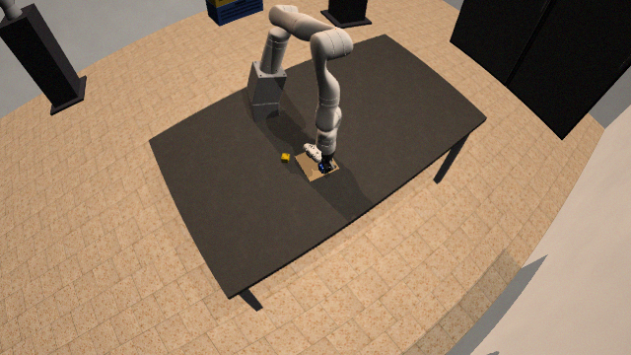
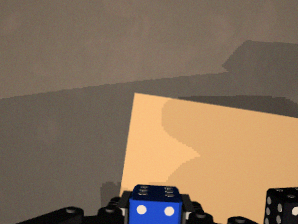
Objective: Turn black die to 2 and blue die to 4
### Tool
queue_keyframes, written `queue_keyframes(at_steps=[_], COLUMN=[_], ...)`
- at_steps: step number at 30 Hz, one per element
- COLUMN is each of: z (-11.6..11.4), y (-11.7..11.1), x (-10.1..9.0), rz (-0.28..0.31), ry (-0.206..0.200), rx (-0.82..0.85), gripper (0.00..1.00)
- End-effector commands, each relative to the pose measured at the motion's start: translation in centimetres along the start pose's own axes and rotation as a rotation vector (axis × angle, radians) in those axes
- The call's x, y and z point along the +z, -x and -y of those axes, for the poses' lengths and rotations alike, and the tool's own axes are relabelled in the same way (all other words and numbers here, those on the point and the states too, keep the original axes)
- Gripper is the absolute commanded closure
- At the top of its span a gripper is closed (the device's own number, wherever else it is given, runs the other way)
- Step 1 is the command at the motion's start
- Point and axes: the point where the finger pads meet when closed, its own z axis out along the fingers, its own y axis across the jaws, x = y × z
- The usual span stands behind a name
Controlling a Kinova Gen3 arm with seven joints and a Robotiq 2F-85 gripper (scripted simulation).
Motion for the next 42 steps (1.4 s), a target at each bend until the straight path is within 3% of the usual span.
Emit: queue_keyframes(at_steps=[1,10,23,30,42], z=[0.1,0.1,0.1,0.1,0.1], y=[0.0,0.0,0.0,0.0,0.0], x=[-0.1,-0.1,-0.1,-1.1,-7.1], rz=[0.0,0.0,0.0,0.0,0.0], ry=[-0.002,-0.002,-0.002,-0.002,-0.002], rx=[0.0,0.0,0.0,0.0,0.0], gripper=[0.66,0.54,0.54,0.54,0.54])
